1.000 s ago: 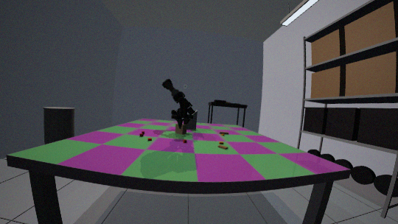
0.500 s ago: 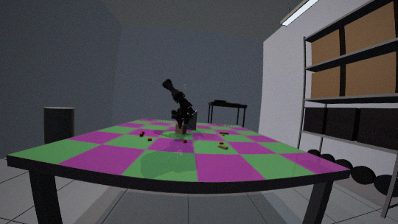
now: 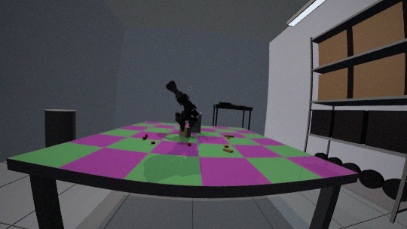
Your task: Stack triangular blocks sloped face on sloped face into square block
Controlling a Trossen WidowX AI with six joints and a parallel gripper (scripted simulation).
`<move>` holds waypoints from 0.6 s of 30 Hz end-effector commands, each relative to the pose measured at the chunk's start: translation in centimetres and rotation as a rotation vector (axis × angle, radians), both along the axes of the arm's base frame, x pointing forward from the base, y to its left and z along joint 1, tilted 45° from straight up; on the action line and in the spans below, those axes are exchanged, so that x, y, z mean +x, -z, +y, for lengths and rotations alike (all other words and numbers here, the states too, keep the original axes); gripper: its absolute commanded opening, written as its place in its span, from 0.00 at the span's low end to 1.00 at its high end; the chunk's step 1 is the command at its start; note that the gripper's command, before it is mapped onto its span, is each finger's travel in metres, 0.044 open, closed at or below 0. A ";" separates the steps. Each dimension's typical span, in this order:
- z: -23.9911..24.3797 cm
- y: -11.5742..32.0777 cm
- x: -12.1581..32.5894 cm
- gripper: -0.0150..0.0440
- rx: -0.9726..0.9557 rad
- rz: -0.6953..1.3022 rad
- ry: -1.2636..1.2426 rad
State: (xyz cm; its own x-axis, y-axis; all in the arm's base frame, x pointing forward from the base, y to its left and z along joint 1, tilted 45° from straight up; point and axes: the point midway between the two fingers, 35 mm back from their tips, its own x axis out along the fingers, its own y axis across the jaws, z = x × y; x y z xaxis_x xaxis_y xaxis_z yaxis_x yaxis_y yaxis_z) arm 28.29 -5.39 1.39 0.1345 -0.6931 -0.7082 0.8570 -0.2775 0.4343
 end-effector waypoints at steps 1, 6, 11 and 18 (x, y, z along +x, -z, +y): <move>0.0 0.0 0.0 1.00 0.000 0.000 0.000; 0.0 0.0 0.0 1.00 0.000 0.000 0.000; 3.8 -3.3 -0.1 1.00 0.012 0.002 -0.002; 7.7 -7.8 -1.5 1.00 0.004 0.002 0.000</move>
